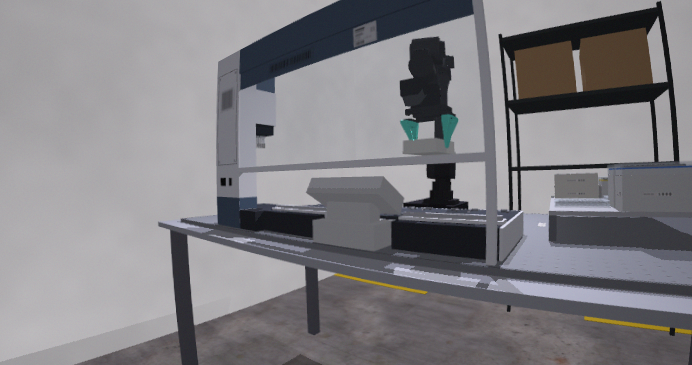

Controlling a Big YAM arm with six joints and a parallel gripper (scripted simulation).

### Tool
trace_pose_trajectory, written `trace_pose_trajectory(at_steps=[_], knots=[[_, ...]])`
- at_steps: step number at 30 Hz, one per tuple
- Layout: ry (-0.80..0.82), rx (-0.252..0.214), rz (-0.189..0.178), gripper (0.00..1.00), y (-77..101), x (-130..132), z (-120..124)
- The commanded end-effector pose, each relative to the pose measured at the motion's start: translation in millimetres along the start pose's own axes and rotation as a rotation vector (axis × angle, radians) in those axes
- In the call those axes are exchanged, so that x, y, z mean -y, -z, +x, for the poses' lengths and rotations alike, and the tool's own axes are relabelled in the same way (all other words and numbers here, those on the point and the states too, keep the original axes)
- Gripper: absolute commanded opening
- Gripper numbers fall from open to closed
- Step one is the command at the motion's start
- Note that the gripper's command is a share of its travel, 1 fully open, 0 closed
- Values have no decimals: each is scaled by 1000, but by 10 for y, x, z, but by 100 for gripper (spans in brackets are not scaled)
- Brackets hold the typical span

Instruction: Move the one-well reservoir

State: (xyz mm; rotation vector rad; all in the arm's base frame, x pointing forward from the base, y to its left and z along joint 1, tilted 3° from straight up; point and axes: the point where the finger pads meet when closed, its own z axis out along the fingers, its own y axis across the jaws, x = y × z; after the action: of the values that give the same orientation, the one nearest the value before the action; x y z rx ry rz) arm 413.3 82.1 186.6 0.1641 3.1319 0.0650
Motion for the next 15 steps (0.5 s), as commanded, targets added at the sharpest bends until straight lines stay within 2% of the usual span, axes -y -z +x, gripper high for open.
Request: trace_pose_trajectory(at_steps=[1,6,7,8,9,15], knots=[[3,81,-26,0,325,-6,-227],[3,81,-25,0,324,-6,-228],[3,71,-23,0,214,2,-214],[1,34,-12,0,47,33,-122],[0,19,-8,0,-31,45,-92],[0,19,-8,0,-131,45,-91]])
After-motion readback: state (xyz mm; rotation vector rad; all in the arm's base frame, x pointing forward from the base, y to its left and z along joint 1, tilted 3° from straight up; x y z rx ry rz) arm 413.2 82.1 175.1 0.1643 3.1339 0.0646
